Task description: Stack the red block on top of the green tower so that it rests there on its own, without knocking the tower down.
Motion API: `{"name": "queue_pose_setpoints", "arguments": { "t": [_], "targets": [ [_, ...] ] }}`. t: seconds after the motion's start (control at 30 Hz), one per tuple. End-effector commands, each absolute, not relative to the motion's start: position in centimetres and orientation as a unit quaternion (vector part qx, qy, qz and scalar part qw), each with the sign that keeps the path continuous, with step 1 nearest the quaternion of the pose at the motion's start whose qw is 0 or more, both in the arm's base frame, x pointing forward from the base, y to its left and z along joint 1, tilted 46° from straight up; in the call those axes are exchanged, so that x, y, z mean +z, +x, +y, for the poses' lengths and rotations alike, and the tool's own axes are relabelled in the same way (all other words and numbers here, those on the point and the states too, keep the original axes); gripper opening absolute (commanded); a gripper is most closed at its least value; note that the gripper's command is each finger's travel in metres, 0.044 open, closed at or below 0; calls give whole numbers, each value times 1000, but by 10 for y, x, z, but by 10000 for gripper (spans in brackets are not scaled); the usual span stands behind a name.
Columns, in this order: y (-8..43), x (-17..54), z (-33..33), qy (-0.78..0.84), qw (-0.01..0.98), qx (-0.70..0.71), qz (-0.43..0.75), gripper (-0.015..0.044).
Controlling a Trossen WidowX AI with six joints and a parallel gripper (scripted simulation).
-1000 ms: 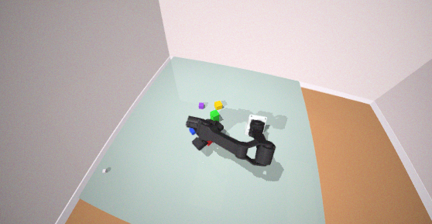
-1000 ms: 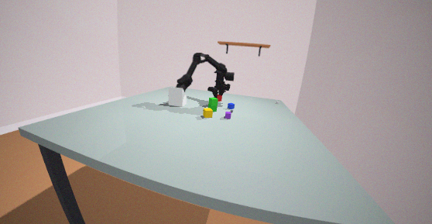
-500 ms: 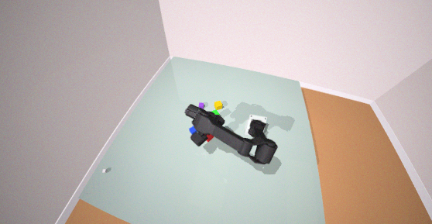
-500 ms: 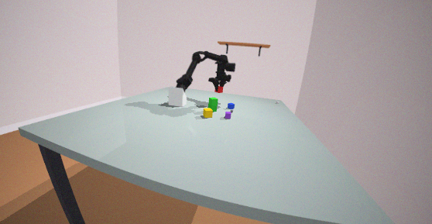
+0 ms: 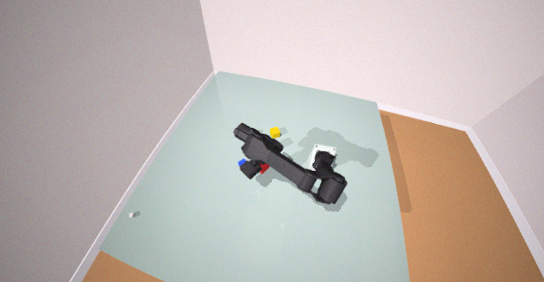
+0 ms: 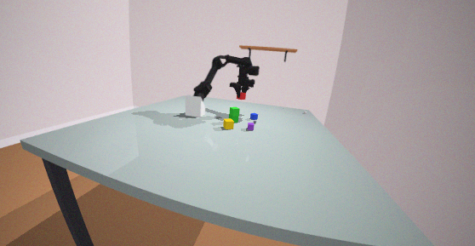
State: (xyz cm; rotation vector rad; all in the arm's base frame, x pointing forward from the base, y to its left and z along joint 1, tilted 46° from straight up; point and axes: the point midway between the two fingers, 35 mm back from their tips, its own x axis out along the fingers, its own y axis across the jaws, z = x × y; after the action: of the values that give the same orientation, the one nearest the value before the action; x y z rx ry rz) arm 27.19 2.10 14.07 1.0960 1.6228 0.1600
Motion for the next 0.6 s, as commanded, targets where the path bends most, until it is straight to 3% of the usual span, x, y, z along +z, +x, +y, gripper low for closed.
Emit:
{"name": "queue_pose_setpoints", "arguments": {
  "t": [0.0, 0.57],
  "targets": [
    [276, 124, 2, 463, 557, 62, 687, 0],
    [261, 37, -82, 462, 556, 64, 688, 0]
  ]
}}
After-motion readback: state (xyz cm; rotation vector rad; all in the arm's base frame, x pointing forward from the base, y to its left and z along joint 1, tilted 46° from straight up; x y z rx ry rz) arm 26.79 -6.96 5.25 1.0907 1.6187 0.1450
